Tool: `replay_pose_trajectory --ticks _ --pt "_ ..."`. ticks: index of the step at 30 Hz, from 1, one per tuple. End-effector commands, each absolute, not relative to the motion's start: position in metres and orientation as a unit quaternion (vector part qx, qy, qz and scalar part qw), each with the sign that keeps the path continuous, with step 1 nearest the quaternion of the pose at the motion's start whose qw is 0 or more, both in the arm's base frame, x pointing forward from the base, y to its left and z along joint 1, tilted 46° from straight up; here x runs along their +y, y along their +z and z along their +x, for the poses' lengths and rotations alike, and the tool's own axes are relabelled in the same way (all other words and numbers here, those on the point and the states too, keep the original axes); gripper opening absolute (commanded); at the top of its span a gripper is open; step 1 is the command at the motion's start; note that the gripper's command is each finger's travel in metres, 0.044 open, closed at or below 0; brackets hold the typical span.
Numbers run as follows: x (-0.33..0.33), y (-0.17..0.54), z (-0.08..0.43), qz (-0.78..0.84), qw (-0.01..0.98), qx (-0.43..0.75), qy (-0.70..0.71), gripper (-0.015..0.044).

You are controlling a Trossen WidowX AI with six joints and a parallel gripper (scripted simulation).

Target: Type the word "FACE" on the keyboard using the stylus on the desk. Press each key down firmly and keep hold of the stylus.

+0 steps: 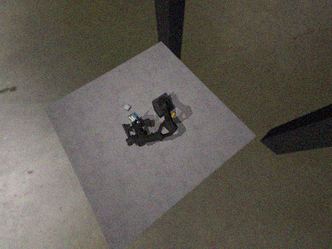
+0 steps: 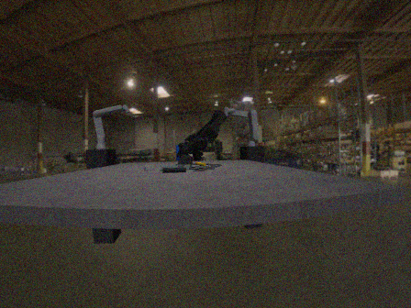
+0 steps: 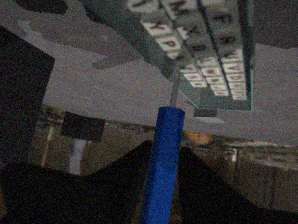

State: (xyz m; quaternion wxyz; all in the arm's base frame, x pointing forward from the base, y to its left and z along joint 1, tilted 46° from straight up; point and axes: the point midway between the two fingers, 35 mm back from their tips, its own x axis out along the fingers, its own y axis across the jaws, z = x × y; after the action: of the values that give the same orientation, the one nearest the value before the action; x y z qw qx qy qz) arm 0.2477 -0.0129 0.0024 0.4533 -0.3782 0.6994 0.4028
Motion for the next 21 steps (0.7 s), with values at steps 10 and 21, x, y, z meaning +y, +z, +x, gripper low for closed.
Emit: replay_pose_trajectory --ticks 10,21 --pt "-0.0084 -0.0019 0.2486 -0.376 0.455 0.700 0.402 0.0081" --pt "-0.0050 -0.0053 0.2492 -0.376 0.455 0.700 0.403 0.0081"
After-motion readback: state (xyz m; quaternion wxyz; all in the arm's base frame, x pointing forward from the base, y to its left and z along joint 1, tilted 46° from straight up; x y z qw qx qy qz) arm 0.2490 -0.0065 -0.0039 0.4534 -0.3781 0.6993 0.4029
